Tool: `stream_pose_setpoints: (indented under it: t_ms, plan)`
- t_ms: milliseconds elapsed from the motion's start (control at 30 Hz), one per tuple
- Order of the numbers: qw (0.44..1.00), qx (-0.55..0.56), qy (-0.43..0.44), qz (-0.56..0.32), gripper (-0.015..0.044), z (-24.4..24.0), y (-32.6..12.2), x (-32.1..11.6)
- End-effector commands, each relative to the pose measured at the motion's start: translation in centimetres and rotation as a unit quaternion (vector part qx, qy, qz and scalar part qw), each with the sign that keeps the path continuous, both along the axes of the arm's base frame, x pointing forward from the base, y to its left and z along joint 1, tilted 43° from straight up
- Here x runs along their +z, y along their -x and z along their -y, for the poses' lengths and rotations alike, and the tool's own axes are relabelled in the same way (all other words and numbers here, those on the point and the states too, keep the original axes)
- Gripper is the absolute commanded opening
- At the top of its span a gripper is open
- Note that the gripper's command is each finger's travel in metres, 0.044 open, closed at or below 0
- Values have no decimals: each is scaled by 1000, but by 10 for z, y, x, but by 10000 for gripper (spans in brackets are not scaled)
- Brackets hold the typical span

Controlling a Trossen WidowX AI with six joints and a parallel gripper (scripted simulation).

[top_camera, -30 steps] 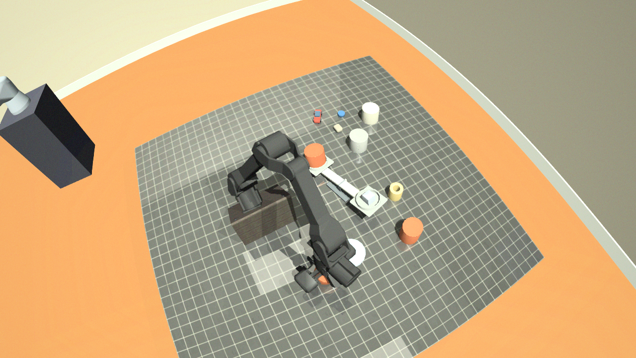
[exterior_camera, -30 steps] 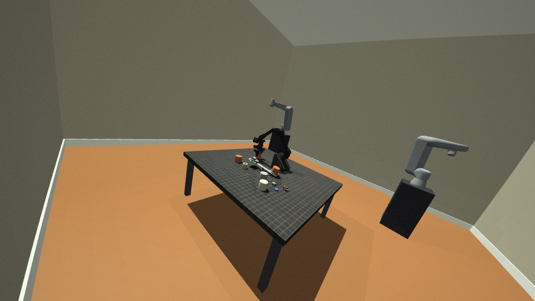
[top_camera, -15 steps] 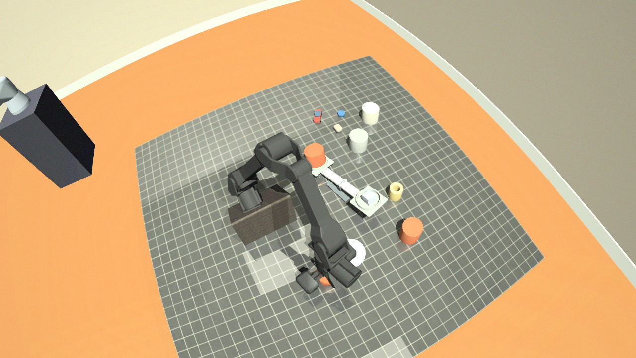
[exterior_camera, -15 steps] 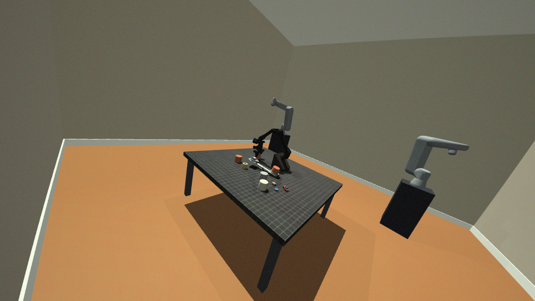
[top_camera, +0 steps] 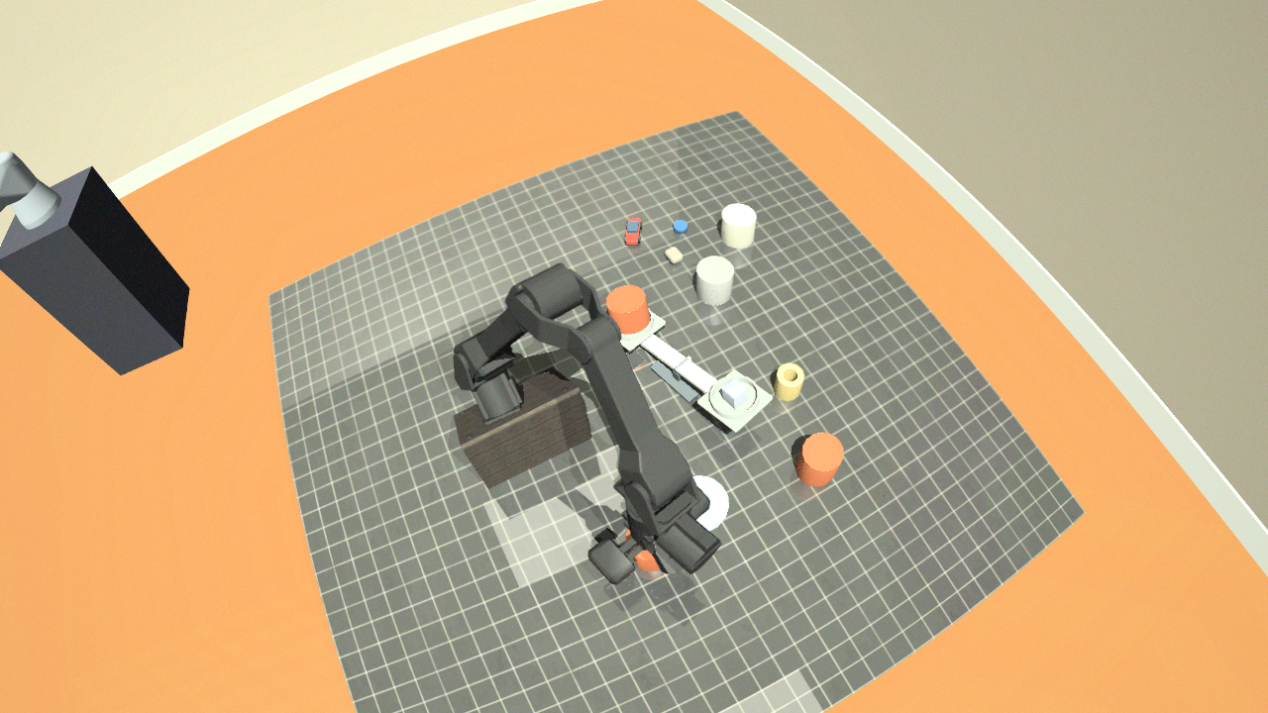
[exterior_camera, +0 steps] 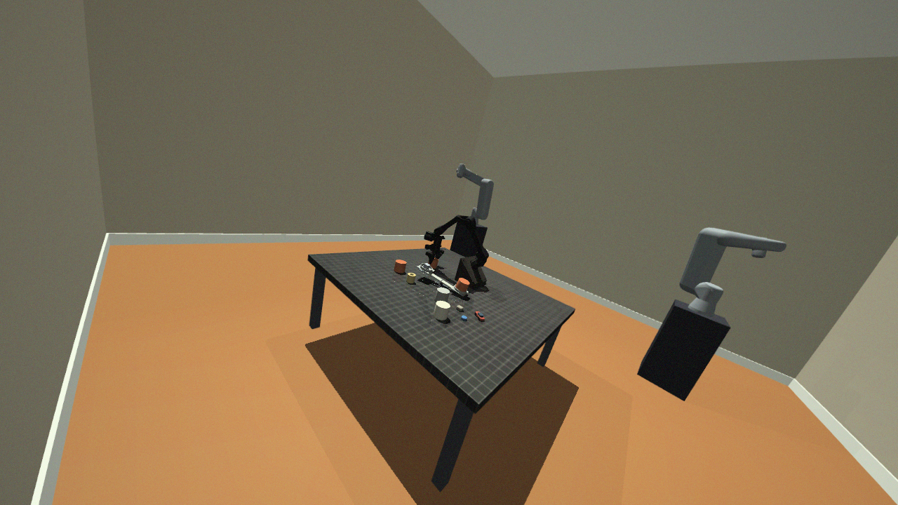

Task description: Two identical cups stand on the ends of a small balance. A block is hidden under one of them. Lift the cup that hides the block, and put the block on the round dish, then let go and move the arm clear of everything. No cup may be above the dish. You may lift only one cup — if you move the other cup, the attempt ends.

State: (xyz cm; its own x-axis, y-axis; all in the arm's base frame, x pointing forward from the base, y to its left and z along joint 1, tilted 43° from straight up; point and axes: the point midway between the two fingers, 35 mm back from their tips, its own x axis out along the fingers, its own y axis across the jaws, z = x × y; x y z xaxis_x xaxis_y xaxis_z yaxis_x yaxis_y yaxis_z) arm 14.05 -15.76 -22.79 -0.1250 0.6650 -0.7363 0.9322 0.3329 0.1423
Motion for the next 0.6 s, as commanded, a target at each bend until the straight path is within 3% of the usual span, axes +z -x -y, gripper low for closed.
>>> stream_pose_setpoints:
  t_ms: [0,233,467,567]
  plan:
    - [1000,-1,7,4,440,27,-6,26]
    - [1000,-1,8,4,440,35,-7,35]
    - [1000,0,29,1,260,27,-76,65]
    - [999,2,36,2,260,14,-113,84]
